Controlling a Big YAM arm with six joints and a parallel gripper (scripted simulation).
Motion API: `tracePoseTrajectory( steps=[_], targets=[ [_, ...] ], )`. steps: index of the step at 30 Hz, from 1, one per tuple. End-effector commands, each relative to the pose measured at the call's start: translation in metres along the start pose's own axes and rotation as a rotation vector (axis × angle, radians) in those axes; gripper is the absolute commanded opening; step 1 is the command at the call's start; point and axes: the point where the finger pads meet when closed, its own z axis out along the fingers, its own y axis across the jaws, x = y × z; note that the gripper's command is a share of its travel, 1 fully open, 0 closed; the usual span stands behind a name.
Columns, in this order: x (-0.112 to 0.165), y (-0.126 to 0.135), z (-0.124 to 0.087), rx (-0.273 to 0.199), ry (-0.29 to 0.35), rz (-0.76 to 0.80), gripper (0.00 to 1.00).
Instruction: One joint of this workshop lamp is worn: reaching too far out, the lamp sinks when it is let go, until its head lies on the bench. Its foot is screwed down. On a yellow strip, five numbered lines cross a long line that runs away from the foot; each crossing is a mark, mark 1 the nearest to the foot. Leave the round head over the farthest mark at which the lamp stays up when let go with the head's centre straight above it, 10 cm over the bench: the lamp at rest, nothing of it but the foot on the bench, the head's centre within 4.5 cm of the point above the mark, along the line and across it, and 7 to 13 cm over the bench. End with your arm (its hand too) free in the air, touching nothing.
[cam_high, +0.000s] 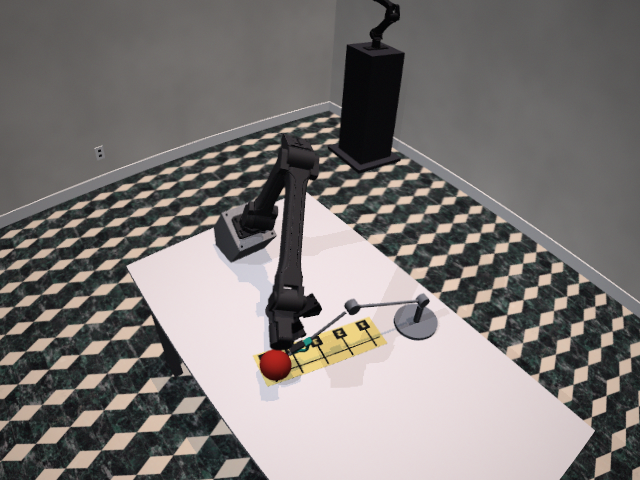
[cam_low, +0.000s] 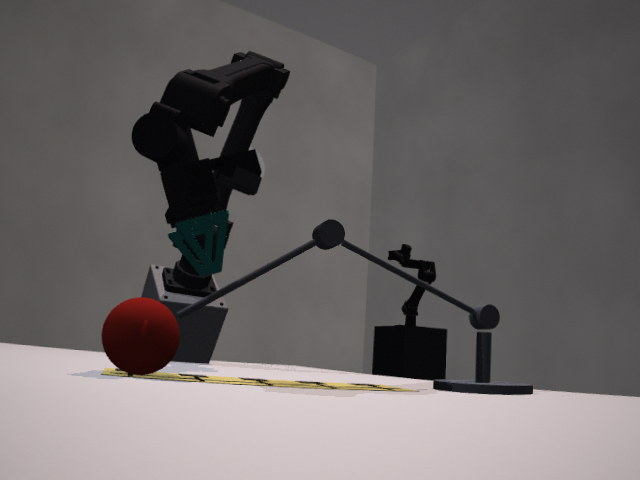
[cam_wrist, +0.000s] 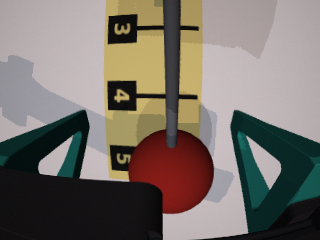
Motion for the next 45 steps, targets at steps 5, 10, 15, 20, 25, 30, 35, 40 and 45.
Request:
tracePoseTrajectory(
  steps=[5,10,15,20,25,30,35,40,45],
  targets=[
    [-0.003,-0.003,-0.042,0.020,0.010,-0.014,1.00],
    [-0.004,-0.001,-0.064,0.019,0.010,-0.014,1.00],
    [-0.004,0.001,-0.074,0.016,0.009,-0.007,1.00],
    [-0.003,0.006,-0.089,0.008,0.006,0.008,1.00],
    [-0.002,0.010,-0.104,0.000,0.004,0.024,1.00],
    [-0.001,0.013,-0.113,-0.005,0.002,0.034,1.00],
    [-0.003,0.010,-0.120,-0.009,0.003,0.053,1.00],
    [-0.006,0.007,-0.126,-0.014,0.004,0.072,1.00],
    [-0.008,0.005,-0.133,-0.019,0.005,0.090,1.00]
  ],
)
